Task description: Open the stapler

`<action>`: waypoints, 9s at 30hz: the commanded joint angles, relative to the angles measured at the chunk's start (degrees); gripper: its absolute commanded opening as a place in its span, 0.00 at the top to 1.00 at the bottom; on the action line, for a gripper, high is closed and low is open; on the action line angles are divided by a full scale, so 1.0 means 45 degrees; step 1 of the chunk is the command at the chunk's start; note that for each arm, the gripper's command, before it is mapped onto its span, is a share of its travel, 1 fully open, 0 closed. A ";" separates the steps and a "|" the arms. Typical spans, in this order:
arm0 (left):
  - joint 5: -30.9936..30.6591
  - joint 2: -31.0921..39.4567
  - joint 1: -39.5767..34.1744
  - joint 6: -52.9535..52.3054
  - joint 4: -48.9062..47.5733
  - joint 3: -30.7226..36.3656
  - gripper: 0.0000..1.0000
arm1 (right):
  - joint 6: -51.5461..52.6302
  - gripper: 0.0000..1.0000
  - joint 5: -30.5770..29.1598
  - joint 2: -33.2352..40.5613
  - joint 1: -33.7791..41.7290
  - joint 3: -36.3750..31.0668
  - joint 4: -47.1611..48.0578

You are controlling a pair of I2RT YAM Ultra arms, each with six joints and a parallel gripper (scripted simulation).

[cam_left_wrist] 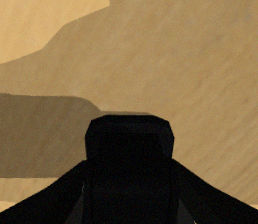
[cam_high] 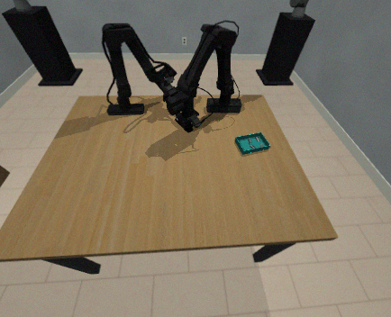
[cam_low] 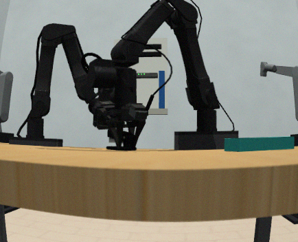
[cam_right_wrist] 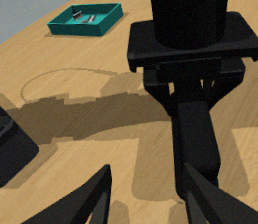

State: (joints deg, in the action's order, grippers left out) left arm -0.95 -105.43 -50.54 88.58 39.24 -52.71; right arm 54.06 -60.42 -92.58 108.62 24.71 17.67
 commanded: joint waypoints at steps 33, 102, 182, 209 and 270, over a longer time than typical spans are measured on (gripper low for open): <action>0.0211 0.0094 0.0059 0.0287 -0.0519 0.0059 0.67 | 0.2784 0.50 -0.1781 0.0793 0.1567 -0.0883 -0.3784; 0.0211 0.0094 0.0059 0.0287 -0.0519 0.0059 0.67 | -0.3912 0.50 0.0829 -0.1887 -0.2424 -0.2018 0.6047; 0.0319 0.1587 0.0056 0.0364 0.0455 -0.0112 0.43 | -0.2850 0.78 0.2217 0.0695 -0.2982 -0.0622 0.0520; 0.2393 0.2912 0.0071 -0.0672 0.4909 -0.2530 0.43 | -0.2850 0.78 0.2217 0.0695 -0.2982 -0.0622 0.0520; 0.0224 1.0113 1.1279 -1.9684 -0.8764 -0.1691 0.43 | -0.2692 0.78 0.2881 0.1514 -0.3341 -0.0145 -0.0924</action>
State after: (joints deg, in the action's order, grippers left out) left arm 1.43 -59.96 -0.12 0.32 1.39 -60.97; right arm 41.25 -50.39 -88.23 95.07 21.43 19.99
